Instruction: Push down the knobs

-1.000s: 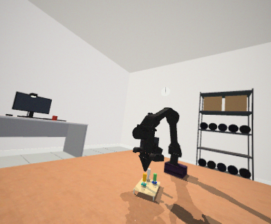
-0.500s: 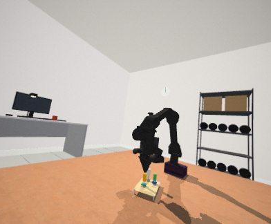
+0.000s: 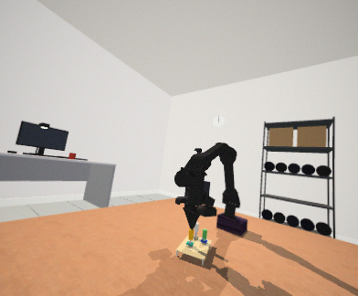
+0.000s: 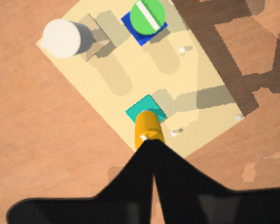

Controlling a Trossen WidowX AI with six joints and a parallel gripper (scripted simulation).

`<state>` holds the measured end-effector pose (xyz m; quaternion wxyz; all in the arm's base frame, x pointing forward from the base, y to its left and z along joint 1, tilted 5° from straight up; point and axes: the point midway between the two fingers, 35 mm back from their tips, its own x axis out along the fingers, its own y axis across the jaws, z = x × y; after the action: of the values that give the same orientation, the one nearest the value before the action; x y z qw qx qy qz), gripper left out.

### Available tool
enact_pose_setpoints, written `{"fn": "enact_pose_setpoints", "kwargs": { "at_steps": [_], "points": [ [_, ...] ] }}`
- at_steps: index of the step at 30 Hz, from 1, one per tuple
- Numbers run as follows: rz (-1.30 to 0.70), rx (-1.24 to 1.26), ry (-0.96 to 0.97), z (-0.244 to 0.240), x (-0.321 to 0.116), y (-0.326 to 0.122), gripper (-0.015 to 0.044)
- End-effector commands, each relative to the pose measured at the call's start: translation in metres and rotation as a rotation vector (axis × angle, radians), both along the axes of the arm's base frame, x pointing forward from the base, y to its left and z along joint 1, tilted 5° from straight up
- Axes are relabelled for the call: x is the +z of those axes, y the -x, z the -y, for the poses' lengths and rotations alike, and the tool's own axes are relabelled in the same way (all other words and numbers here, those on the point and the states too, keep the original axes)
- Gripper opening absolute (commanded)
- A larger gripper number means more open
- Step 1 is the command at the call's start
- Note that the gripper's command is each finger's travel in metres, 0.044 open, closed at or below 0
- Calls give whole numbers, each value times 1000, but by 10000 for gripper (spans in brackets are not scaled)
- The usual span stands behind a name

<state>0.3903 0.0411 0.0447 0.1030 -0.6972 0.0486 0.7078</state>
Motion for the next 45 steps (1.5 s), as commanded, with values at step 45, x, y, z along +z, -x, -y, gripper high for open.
{"fn": "enact_pose_setpoints", "kwargs": {
  "at_steps": [45],
  "points": [
    [0,-1,5,0,-9,0,0]
  ]
}}
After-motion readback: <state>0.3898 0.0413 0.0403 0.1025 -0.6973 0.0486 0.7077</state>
